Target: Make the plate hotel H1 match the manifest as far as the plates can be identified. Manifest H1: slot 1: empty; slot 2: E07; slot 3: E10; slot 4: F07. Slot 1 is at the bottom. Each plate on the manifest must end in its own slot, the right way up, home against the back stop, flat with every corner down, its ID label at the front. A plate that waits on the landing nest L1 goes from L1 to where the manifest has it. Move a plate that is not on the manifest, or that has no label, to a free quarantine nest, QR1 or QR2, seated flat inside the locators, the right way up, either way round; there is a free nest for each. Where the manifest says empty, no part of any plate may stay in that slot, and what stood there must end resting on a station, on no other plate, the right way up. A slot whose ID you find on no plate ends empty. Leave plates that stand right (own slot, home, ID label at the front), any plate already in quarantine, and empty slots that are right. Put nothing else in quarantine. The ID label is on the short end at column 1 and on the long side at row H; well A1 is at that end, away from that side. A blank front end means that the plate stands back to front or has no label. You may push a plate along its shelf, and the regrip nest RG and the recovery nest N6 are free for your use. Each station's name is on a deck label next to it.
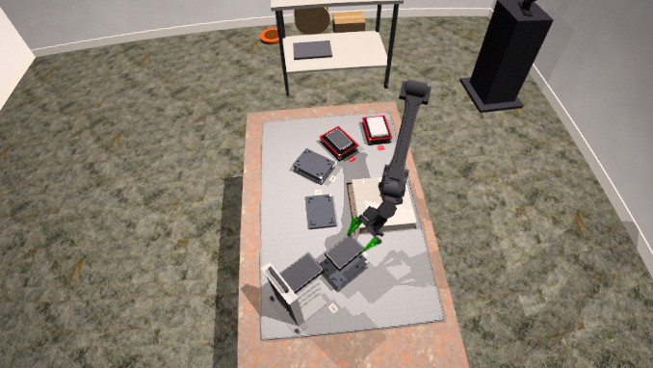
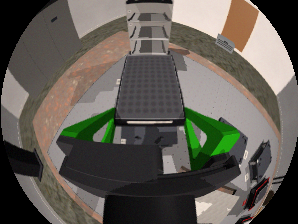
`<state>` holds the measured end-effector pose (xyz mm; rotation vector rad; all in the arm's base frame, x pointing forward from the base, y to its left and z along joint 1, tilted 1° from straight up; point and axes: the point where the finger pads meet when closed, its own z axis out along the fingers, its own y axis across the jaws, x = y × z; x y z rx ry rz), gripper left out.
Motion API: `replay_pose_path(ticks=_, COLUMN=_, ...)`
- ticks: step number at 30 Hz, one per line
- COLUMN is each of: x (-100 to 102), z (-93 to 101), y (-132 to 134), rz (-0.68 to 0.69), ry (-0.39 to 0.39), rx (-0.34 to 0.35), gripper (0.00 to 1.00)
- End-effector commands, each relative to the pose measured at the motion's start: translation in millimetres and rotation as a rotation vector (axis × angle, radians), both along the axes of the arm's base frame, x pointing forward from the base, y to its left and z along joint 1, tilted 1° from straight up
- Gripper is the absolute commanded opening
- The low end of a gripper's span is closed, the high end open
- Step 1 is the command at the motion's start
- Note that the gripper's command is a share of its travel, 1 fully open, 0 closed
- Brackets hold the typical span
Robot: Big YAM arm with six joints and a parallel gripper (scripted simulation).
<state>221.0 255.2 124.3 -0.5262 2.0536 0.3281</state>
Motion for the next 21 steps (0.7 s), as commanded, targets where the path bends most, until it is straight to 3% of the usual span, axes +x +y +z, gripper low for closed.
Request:
replay_pose_path(ticks=1, x=14.7, z=45.1, y=17.4, rz=-0.008, ry=-0.045, rx=0.068, gripper=0.86)
replay_pose_path(ticks=21, x=16.4, z=61.7, y=19.9, rz=-0.008, ry=-0.052, rx=0.082, gripper=0.86)
